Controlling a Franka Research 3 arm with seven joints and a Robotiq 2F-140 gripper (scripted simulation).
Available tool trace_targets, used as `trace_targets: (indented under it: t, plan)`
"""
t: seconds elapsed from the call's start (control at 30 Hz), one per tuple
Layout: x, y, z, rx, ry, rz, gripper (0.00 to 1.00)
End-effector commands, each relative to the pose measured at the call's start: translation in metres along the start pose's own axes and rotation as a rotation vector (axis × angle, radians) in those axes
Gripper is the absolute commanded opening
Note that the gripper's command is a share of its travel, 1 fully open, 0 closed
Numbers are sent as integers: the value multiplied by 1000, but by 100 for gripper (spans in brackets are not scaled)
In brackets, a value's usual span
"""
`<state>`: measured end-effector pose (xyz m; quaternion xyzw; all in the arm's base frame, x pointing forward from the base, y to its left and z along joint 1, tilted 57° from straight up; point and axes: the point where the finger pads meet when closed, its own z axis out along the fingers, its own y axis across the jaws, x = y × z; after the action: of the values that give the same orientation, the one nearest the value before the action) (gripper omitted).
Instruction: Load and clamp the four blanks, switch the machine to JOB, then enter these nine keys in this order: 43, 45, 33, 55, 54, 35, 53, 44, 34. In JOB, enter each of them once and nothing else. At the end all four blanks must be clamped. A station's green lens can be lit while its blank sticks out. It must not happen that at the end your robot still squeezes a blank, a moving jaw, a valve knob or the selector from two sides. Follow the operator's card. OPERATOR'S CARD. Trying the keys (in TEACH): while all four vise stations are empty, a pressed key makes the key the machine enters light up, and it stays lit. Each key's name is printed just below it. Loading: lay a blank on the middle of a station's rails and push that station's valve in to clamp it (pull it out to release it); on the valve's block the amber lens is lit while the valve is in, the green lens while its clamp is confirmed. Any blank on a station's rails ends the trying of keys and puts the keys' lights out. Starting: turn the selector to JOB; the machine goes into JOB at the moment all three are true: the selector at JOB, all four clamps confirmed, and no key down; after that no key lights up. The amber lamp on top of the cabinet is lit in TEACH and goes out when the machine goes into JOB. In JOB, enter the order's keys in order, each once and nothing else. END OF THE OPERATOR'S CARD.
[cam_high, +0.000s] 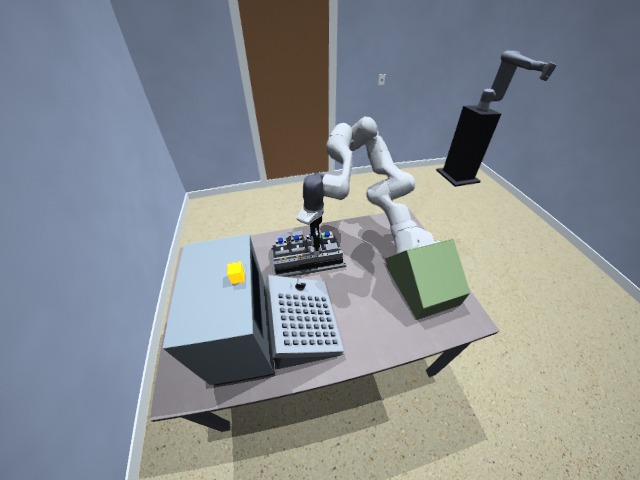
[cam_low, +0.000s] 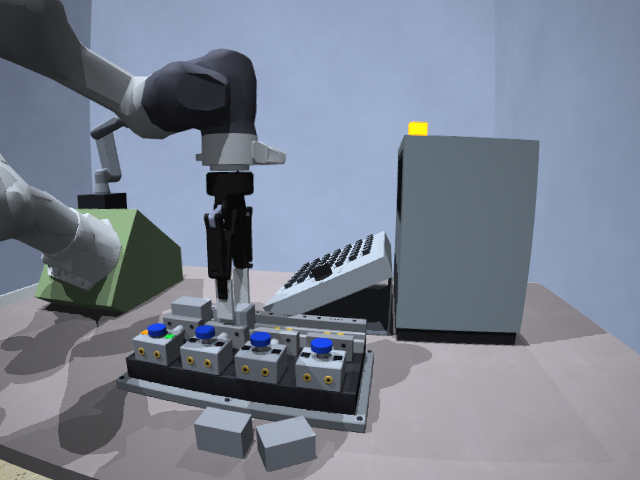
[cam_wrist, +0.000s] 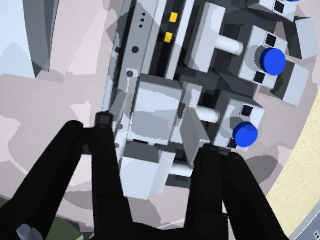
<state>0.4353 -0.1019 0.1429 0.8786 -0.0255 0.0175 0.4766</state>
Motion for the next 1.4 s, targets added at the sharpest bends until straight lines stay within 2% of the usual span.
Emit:
trace_targets:
  t: [0.0, 0.67, 0.97, 1.13, 1.37]
  plan:
    - [0, 0, 1, -2, 2, 2, 40]
    - [0, 0, 0, -2, 2, 2, 40]
    - [0, 0, -10, -2, 2, 2, 40]
    - [0, 0, -29, -2, 2, 2, 40]
    - [0, 0, -67, -2, 2, 2, 40]
